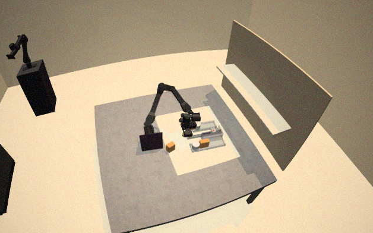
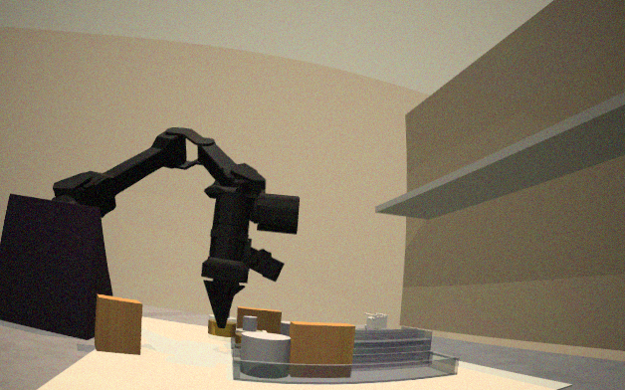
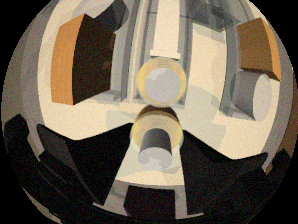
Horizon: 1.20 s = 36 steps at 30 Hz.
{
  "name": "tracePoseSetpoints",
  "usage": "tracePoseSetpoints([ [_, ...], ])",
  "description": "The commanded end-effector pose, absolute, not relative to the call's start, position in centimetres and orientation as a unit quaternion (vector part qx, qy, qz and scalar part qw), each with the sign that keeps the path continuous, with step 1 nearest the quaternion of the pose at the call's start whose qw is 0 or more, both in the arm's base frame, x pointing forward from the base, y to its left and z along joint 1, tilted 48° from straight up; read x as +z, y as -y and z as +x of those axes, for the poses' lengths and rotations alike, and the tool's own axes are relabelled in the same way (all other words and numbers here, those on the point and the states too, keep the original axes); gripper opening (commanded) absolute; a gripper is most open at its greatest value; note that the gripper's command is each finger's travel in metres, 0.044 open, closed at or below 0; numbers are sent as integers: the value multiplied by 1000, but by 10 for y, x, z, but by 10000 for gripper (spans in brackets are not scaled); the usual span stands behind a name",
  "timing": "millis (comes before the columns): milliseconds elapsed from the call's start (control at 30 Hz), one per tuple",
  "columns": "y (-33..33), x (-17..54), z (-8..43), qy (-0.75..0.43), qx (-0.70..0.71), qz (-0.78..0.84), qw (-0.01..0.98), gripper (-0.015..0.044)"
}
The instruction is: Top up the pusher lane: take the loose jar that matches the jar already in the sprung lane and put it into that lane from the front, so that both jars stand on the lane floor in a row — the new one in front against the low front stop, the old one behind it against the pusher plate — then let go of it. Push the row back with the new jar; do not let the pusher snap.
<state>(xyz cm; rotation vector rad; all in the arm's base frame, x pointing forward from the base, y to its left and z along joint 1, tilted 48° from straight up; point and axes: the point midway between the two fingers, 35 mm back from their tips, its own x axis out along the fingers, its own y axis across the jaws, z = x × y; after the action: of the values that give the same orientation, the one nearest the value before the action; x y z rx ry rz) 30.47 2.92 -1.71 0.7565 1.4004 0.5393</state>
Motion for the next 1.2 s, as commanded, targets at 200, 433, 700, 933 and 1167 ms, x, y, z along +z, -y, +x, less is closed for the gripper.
tracePoseSetpoints([
  [200,-28,-15,314,-615,240,335,673,0],
  [433,-27,-15,317,-615,240,335,673,0],
  [700,-27,-15,320,-615,240,335,673,0],
  [933,-27,-15,322,-615,240,335,673,0],
  [1167,-26,-14,325,-615,240,335,673,0],
])
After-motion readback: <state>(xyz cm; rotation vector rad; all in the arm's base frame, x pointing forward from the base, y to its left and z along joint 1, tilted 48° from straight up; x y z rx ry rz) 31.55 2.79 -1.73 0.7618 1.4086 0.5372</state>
